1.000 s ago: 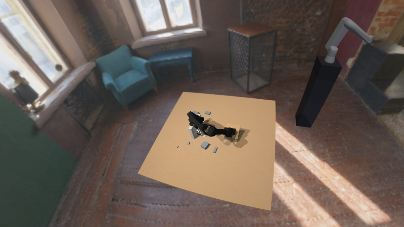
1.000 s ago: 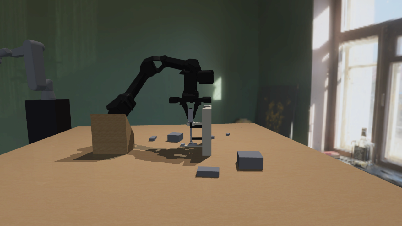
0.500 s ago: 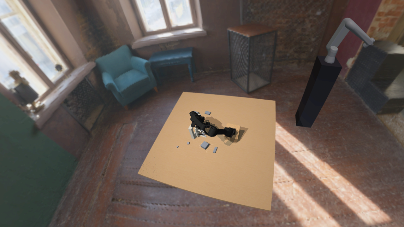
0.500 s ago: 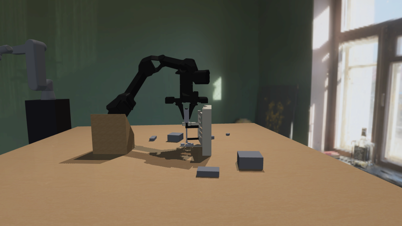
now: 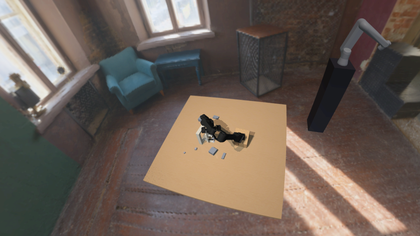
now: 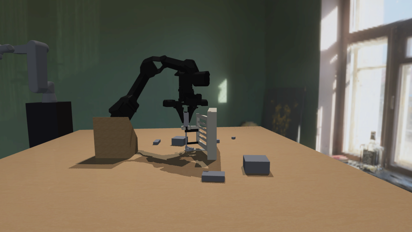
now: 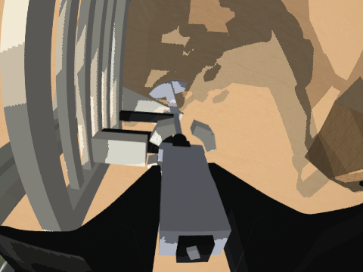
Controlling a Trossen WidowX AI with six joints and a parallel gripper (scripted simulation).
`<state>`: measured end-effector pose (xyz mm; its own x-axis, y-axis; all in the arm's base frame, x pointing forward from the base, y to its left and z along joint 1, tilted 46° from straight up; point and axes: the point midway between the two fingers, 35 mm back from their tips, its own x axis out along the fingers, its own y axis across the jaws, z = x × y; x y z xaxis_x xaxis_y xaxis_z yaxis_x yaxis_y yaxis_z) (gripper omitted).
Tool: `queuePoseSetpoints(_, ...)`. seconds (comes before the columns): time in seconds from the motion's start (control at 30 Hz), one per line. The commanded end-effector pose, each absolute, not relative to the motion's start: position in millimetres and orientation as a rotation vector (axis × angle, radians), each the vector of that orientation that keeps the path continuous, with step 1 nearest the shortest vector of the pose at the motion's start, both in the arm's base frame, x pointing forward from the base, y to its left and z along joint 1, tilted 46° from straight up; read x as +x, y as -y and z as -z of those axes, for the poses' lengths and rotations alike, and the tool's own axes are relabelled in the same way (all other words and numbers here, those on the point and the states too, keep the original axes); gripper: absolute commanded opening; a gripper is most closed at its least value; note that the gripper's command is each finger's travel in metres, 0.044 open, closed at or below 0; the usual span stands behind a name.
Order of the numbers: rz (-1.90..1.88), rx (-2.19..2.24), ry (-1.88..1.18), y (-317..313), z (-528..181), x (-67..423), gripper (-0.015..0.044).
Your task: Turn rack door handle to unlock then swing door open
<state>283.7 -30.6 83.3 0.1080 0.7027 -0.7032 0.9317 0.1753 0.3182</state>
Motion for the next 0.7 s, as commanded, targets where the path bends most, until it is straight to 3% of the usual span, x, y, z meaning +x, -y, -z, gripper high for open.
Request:
queuePoseSetpoints(0.0,0.288,1.521,-1.635,33,-80,280,0.0012)
queuePoseSetpoints(0.67,0.058,1.308,-1.602,50,-59,253,0.0012)
